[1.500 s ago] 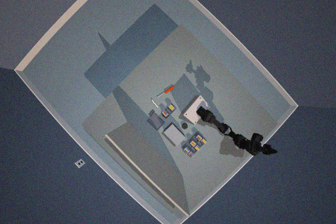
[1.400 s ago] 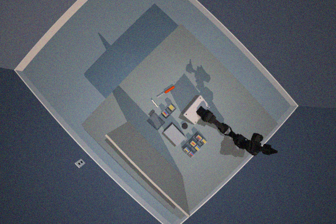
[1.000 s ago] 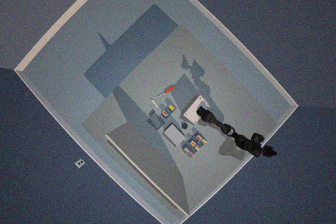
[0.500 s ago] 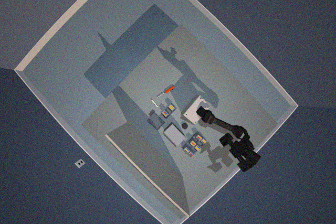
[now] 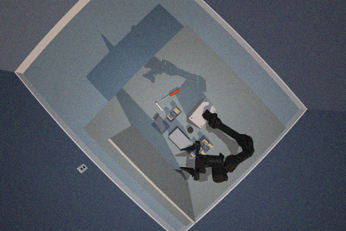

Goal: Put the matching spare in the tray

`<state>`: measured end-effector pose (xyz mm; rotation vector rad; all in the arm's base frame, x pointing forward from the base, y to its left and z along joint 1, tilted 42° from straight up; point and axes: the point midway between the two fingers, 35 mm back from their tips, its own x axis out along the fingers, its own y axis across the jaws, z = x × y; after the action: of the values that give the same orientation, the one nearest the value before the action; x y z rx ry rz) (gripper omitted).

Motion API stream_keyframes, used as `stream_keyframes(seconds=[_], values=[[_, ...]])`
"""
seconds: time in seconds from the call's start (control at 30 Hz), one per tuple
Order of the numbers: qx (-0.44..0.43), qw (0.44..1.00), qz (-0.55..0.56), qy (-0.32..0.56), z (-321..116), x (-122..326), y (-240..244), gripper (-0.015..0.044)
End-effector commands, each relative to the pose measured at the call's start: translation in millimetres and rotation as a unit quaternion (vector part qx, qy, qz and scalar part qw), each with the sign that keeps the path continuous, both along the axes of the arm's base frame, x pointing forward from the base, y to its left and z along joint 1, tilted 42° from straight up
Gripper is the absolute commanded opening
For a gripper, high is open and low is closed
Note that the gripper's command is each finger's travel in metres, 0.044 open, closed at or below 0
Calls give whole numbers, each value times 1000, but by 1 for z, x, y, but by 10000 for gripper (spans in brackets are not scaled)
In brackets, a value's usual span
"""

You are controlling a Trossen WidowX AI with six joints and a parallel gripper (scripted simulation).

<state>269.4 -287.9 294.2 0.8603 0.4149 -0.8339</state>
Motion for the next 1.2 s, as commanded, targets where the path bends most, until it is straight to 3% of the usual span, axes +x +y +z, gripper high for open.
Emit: stream_keyframes(seconds=[0.0, 0.33, 0.6, 1.17], values=[[43, 986, 133, 90, -49, 38, 20, 440], [173, 866, 421, 210, -153, 87, 96, 440], [253, 703, 631, 207, -204, 100, 162, 440], [255, 699, 635, 206, -205, 100, 164, 440]])
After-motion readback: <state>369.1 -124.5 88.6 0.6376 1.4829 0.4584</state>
